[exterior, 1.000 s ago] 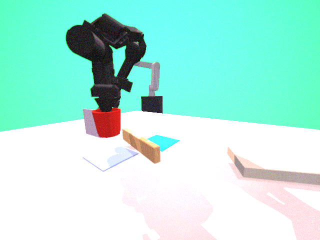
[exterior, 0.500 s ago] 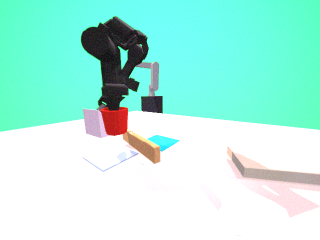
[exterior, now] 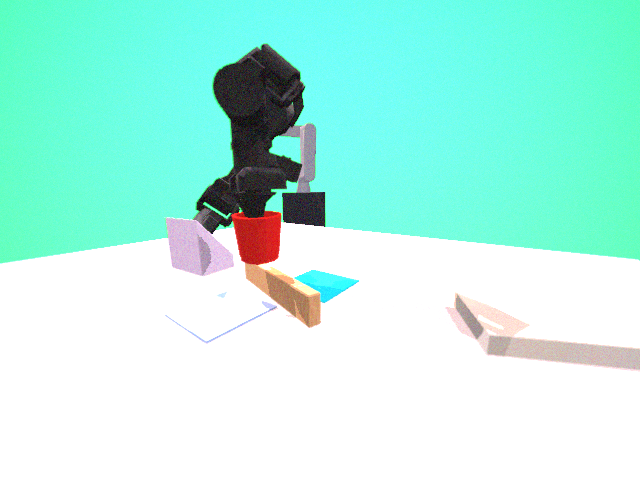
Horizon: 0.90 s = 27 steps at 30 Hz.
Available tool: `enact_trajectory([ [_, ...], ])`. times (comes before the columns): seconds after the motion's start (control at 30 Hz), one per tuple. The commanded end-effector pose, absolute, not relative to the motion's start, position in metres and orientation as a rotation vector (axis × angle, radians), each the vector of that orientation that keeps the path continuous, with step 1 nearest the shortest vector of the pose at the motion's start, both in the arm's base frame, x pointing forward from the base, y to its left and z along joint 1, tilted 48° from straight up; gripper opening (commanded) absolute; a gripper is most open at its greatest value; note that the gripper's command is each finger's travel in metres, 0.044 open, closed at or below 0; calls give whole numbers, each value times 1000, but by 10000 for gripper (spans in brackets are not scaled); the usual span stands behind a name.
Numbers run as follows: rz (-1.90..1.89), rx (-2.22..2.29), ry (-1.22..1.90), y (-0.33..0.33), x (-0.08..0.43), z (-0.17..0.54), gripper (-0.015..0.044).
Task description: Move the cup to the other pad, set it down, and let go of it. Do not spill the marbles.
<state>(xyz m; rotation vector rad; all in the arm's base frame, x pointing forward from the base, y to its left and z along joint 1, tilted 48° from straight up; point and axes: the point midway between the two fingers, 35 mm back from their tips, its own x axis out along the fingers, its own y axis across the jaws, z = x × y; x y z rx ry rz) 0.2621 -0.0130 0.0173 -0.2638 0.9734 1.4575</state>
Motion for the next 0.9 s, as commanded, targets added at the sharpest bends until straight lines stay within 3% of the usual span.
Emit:
enact_trajectory([
  [0.0,1457,-258,973,-5,263,25,0],
  [0.87,1459,-254,971,51,273,84,0],
])
